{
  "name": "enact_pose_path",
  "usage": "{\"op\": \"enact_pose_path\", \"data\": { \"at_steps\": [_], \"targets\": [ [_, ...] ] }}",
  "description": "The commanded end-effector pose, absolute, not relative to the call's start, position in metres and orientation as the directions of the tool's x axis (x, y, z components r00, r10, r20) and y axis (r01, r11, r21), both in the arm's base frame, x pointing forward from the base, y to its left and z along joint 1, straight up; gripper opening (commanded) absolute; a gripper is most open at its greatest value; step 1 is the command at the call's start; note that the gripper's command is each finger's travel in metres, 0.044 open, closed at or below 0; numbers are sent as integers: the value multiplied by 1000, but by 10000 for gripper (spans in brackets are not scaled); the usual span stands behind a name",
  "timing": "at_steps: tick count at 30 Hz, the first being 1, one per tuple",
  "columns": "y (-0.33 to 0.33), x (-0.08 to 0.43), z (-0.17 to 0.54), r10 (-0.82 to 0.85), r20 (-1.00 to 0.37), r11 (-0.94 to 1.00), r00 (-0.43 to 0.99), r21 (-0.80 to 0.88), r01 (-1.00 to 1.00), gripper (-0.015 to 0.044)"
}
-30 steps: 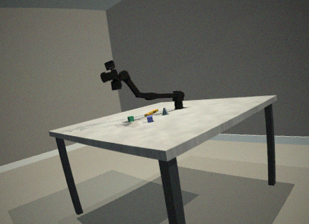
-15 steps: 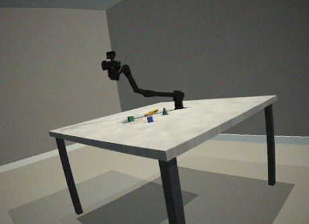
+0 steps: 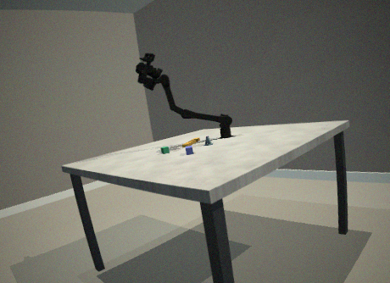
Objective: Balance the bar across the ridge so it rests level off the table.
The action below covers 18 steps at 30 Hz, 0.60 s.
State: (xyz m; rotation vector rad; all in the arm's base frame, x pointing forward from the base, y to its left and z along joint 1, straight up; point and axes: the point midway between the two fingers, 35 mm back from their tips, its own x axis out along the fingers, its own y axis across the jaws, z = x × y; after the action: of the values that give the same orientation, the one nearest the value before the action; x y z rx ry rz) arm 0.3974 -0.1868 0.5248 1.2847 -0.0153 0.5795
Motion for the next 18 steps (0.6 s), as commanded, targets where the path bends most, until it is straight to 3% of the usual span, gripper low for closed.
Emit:
{"op": "enact_pose_path", "data": {
  "at_steps": [1,7,18],
  "targets": [
    [-192,376,543,362,365,216,858,862,-458,315],
    [-184,348,562,359,395,217,846,846,-487,315],
    [-190,289,600,269,500,386,823,727,-568,315]
  ]
}}
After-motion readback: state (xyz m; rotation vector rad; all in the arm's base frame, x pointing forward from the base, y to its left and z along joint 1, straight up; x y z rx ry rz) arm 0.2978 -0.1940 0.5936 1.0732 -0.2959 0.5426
